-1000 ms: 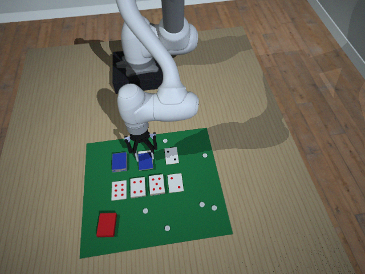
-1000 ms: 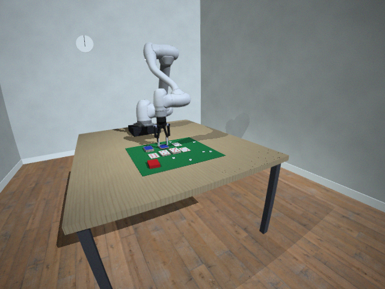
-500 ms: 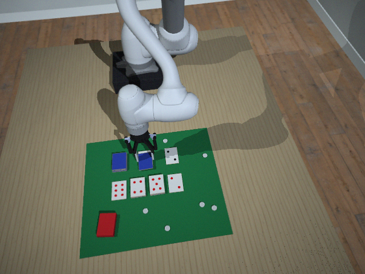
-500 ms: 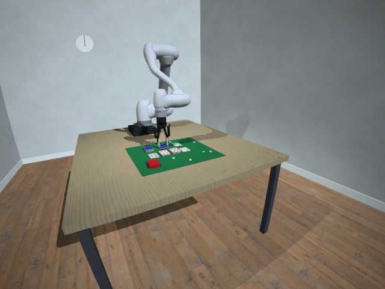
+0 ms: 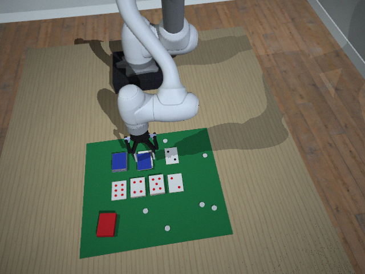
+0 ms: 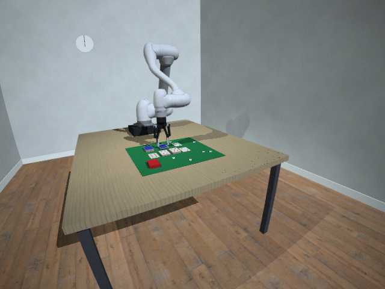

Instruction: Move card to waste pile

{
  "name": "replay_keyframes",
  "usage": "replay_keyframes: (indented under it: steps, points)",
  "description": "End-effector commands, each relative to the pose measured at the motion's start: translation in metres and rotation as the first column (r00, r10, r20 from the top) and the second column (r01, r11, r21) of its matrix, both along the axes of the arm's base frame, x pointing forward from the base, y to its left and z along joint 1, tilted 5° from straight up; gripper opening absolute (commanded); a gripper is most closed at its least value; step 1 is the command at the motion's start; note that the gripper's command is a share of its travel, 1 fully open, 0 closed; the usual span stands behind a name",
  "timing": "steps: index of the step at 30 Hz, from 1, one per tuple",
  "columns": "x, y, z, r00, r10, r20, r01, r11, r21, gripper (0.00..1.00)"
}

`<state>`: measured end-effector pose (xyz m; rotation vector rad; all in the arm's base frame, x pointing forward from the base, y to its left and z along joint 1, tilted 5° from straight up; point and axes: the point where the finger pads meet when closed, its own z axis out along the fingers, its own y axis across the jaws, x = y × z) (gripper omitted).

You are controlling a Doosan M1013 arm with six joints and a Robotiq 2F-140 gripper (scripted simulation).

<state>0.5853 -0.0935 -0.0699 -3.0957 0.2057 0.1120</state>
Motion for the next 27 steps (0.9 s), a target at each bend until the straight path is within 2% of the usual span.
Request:
replay_keyframes:
  steps: [1, 21, 27]
  points:
    - [0.0000, 0.0000, 0.0001, 1.000, 0.000, 0.000, 0.000, 1.000, 0.000, 0.50]
    - [0.0000, 0.0000, 0.0003, 1.000, 0.000, 0.000, 0.000, 1.000, 0.000, 0.50]
    - [0.0005, -0.0002, 0.0070, 1.000, 0.000, 0.000, 0.000, 1.000, 0.000, 0.50]
